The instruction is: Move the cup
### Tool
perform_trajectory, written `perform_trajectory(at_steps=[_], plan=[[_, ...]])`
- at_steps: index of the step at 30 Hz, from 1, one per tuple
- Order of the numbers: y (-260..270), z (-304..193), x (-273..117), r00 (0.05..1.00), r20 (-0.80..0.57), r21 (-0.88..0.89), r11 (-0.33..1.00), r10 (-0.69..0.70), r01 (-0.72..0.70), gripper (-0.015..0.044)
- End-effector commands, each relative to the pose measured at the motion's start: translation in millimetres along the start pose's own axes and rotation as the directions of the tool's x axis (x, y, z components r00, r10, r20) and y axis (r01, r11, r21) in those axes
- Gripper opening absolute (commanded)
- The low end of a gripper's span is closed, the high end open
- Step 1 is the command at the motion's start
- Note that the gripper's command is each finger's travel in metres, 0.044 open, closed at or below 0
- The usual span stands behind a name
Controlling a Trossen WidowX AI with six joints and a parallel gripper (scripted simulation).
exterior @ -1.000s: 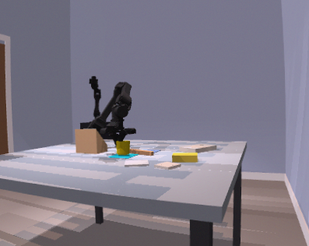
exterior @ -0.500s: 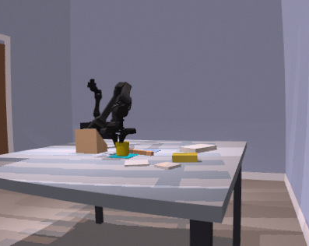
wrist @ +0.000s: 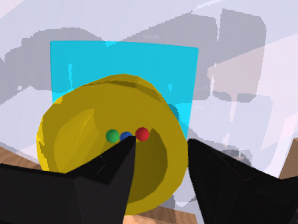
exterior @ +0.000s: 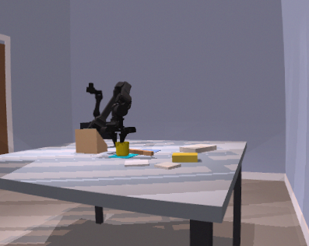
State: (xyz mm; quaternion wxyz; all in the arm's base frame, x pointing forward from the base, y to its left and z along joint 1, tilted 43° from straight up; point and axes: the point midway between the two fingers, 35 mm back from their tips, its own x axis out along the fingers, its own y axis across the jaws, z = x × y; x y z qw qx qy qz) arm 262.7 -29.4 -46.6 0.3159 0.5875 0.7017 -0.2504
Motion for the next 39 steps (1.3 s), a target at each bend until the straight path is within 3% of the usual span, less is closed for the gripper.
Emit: perform_trajectory(at_steps=[1,30,39], plan=[[1,1,-7,1.0,0.005,-0.004,1.0,-0.001,0.001,0.0146],[2,1,-44,1.0,0.002,0.0,1.0,0.0,0.0,0.0146],[2,1,-40,1.0,-0.002,0.004,1.0,0.002,-0.002,0.0383]])
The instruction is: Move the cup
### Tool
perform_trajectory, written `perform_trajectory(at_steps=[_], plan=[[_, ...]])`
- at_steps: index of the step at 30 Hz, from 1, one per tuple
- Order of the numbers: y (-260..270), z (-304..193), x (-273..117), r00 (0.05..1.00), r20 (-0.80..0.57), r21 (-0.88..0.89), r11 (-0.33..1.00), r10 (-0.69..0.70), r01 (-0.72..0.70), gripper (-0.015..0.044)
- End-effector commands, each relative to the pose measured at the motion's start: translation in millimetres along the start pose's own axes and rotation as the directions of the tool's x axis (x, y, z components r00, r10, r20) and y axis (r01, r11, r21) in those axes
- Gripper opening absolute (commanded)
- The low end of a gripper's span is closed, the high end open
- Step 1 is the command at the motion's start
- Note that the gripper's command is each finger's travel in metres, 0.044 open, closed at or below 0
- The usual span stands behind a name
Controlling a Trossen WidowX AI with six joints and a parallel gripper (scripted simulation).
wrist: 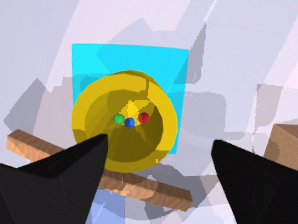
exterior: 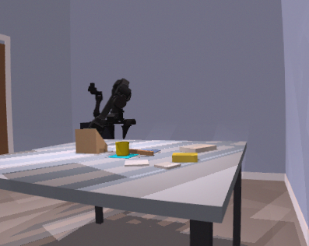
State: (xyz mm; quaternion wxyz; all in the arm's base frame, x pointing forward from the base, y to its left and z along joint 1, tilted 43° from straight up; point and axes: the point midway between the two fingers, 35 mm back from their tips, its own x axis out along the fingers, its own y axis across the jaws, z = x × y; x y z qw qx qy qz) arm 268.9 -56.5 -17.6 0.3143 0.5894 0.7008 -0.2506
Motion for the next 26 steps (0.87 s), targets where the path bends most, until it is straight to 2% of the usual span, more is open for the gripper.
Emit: perform_trajectory(at_steps=[1,3,20,26], plan=[[0,0,-1,1.0,0.0,0.001,1.0,0.0,0.0,0.0409],[0,1,-5,1.0,0.001,0.0,1.0,-0.001,0.001,0.044],[4,1,-60,1.0,0.006,-0.002,1.0,-0.004,0.004,0.044],[5,1,-60,1.0,0.007,-0.001,1.0,0.004,-0.004,0.044]])
